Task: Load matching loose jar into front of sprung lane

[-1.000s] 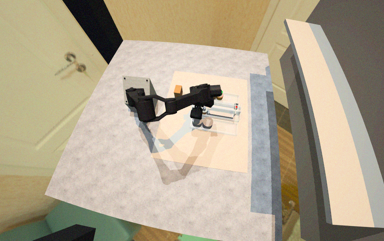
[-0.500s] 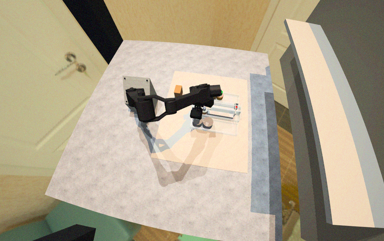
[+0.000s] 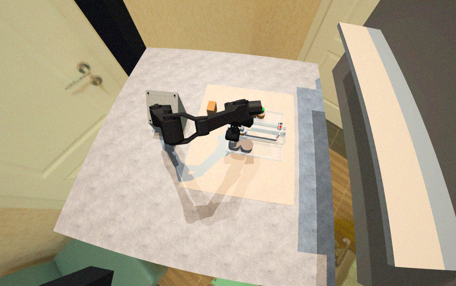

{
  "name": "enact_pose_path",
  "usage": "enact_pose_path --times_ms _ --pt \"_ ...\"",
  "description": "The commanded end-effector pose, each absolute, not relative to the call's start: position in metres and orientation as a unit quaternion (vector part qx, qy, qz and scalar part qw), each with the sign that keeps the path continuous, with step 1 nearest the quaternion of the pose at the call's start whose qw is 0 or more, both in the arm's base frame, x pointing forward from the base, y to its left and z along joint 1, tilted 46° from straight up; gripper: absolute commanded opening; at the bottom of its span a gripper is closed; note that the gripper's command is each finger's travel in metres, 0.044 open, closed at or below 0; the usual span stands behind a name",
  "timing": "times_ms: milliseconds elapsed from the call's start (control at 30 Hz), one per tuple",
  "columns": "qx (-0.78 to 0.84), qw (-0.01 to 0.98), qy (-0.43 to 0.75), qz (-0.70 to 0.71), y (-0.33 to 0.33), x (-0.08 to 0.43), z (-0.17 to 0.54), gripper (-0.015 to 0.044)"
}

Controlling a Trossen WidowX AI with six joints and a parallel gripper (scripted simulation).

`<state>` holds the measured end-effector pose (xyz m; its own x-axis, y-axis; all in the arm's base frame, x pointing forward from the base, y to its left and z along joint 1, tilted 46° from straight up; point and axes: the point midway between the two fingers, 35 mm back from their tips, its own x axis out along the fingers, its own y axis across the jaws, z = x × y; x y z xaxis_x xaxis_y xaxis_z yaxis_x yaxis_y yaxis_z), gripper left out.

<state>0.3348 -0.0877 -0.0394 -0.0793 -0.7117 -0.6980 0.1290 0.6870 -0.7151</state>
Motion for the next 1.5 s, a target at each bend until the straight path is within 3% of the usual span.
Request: enact_pose_path --times_ms 0,867,1233,1467 --pt "-0.223 0.643 0.654 -0.33 -0.0884 0.3354 -0.0382 0.0" --pt "-0.223 0.643 0.654 -0.33 -0.0871 0.3312 -0.0396 0.0" --pt "-0.223 0.643 0.654 -0.33 -0.0872 0.3316 -0.0398 0.0278" --pt "-0.222 0.644 0.654 -0.33 -0.0789 0.3326 -0.032 0.0278"
